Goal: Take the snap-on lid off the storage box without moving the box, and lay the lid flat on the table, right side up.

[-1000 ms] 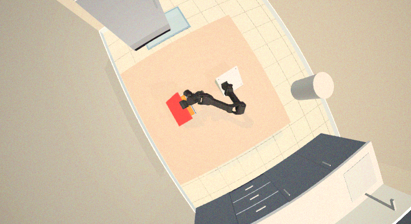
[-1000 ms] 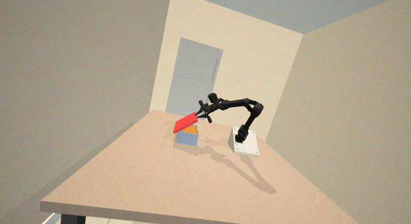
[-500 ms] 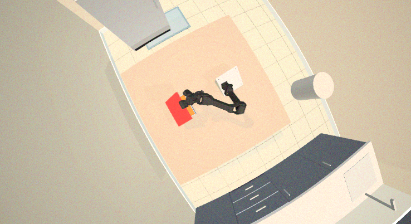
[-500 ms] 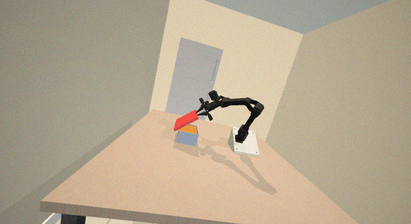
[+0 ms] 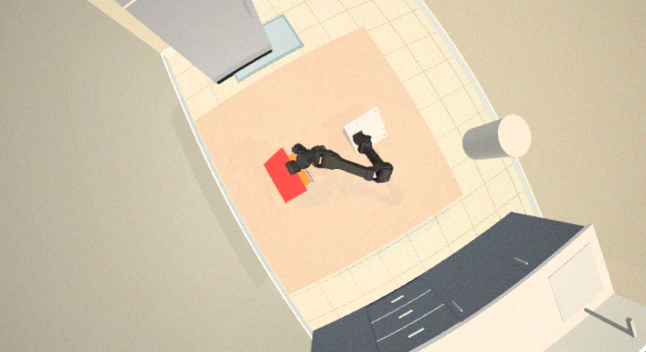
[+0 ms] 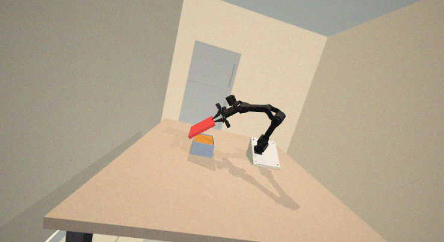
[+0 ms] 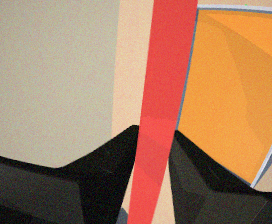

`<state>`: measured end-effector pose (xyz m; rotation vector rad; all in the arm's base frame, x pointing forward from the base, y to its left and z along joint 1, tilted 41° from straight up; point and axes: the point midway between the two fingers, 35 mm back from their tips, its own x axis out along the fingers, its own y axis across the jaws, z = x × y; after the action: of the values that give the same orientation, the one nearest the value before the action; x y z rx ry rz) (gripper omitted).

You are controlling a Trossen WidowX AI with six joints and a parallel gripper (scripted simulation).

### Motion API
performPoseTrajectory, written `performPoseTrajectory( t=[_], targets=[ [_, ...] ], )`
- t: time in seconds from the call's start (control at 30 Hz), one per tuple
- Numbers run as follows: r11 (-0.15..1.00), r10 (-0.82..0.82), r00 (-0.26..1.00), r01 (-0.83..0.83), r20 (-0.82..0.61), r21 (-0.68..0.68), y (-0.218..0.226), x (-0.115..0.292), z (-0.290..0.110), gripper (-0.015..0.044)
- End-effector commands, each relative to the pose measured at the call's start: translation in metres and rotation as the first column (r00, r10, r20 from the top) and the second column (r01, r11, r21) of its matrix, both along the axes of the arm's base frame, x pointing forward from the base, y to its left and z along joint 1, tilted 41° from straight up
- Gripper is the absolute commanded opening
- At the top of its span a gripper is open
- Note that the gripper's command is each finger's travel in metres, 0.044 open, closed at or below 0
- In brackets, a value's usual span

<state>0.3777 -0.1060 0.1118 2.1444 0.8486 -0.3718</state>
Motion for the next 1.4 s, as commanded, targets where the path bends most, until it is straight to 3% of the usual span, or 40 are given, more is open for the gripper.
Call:
performPoseTrajectory(
  t=[0.0, 1.37],
  targets=[
    [1.0, -0.003, 1.0, 0.003, 0.013, -0.007, -0.007, 0.002, 0.008, 0.0],
    [1.0, -0.003, 1.0, 0.003, 0.012, -0.004, 0.054, -0.011, 0.051, 0.0]
  ],
)
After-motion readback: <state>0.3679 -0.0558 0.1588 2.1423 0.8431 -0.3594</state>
